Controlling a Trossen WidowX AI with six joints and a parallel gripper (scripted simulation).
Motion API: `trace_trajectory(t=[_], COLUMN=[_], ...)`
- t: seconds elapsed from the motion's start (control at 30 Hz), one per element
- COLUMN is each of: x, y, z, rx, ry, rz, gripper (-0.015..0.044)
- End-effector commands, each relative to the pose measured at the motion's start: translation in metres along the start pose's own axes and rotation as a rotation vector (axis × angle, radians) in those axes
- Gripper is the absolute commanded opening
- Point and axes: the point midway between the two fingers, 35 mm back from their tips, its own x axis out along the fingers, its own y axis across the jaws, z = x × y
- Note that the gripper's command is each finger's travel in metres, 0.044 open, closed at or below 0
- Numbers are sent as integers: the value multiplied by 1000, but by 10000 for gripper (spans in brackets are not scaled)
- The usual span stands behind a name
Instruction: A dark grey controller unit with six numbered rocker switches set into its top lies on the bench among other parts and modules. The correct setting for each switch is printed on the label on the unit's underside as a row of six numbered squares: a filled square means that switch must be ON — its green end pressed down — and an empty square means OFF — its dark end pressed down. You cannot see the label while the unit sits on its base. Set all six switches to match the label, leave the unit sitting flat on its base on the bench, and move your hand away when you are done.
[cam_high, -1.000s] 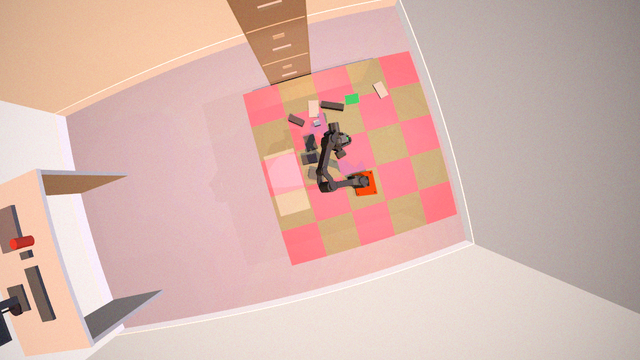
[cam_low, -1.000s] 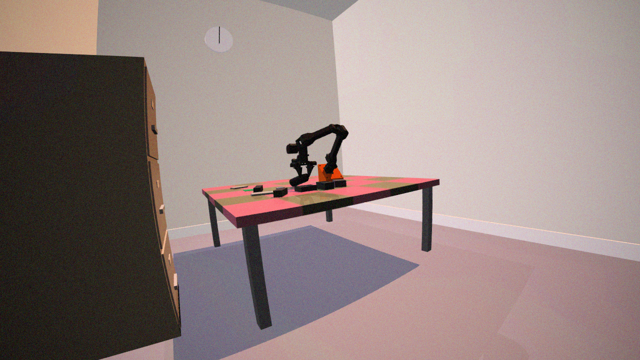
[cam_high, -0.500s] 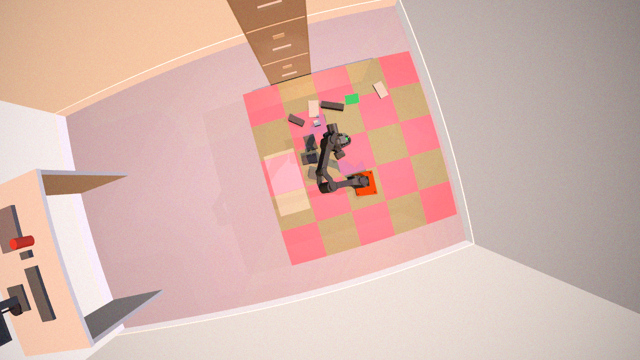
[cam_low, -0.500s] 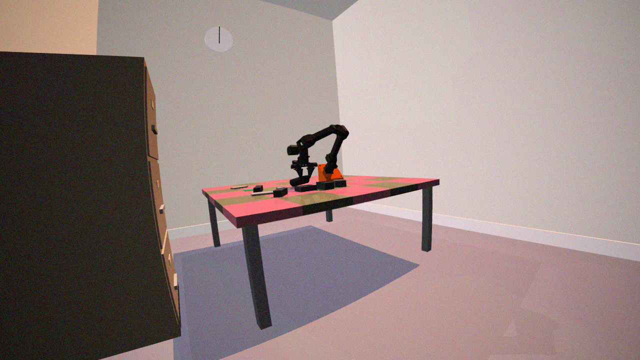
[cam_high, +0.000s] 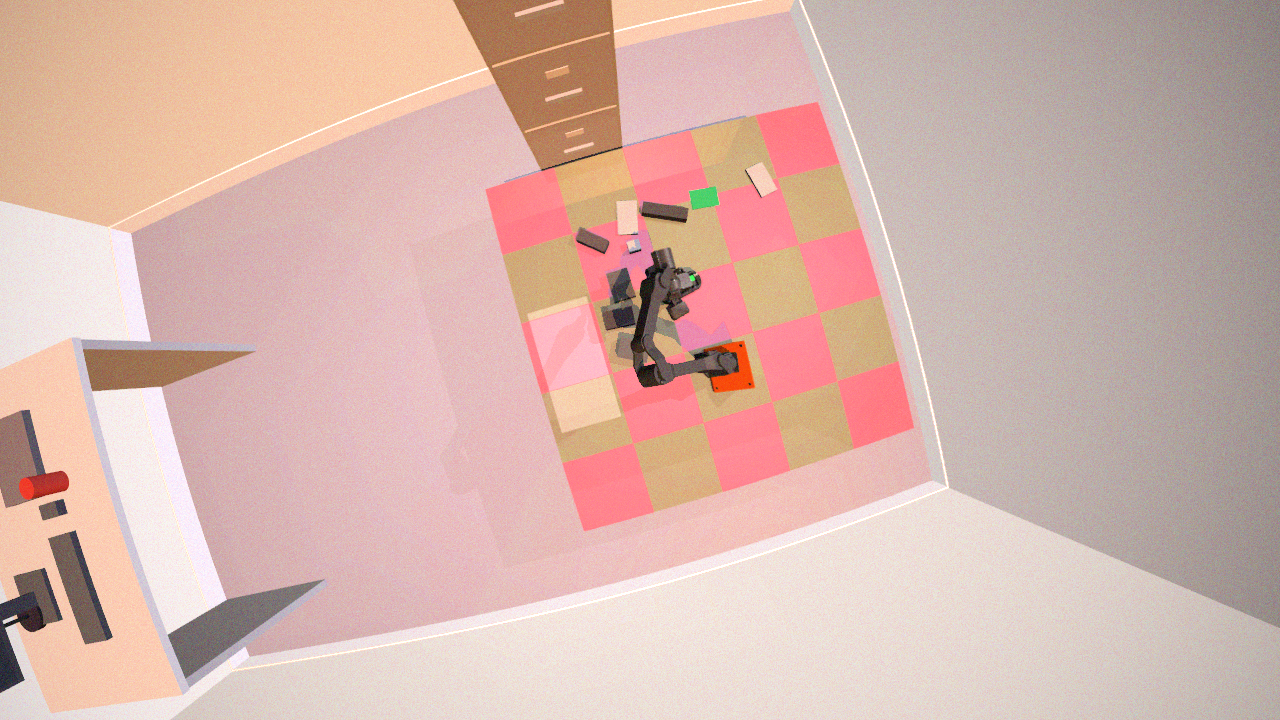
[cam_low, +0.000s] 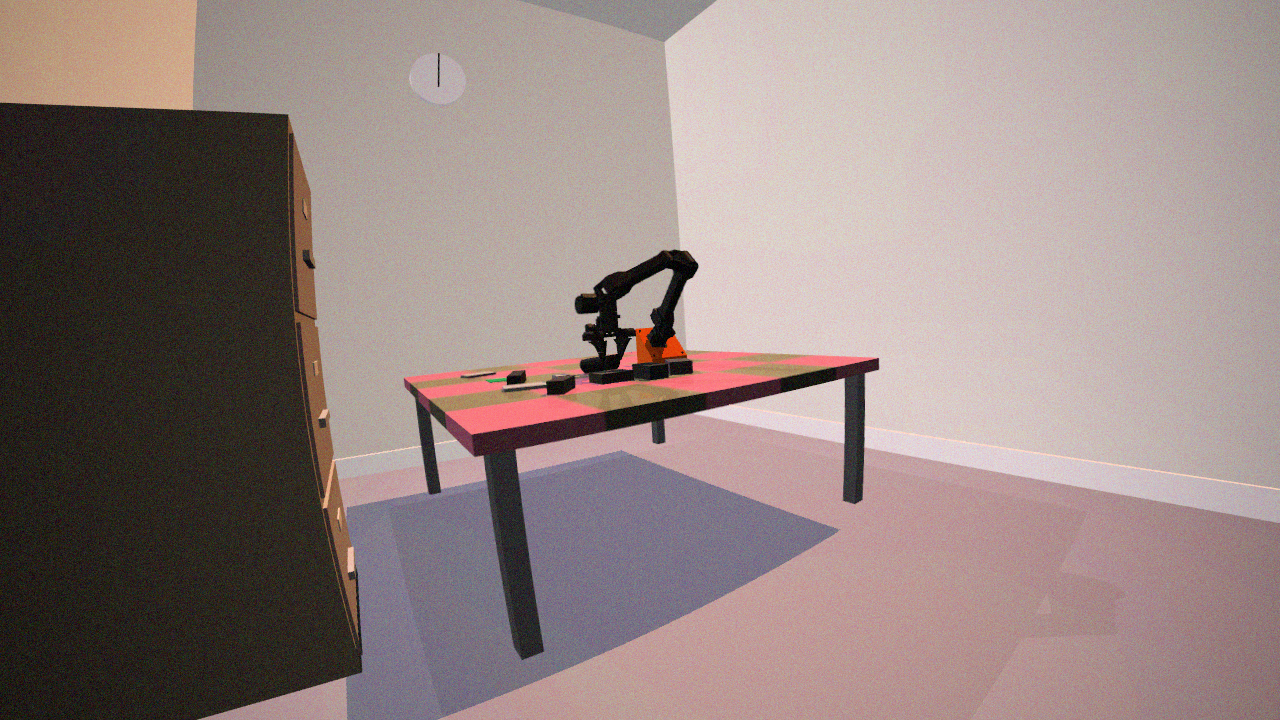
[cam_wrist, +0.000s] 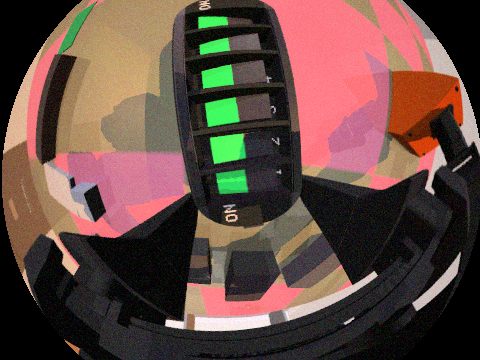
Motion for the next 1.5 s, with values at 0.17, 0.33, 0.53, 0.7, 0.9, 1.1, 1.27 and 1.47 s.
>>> trace_trajectory(t=[0.17, 0.33, 0.53, 0.7, 0.9, 1.1, 1.27, 1.47], x=[6, 10, 13, 12, 13, 13, 3, -28], y=[0, 0, 0, 0, 0, 0, 1, -3], z=[3, 3, 3, 1, 0, 0, 16, 60], rx=[7, 7, 7, 2, -2, -2, -7, -3], ry=[-7, -7, -7, -3, 2, 2, -7, 4], rz=[2, 2, 2, 1, 1, 1, 3, 1], gripper=[338, 338, 337, 337, 440, 440, 440, 440])
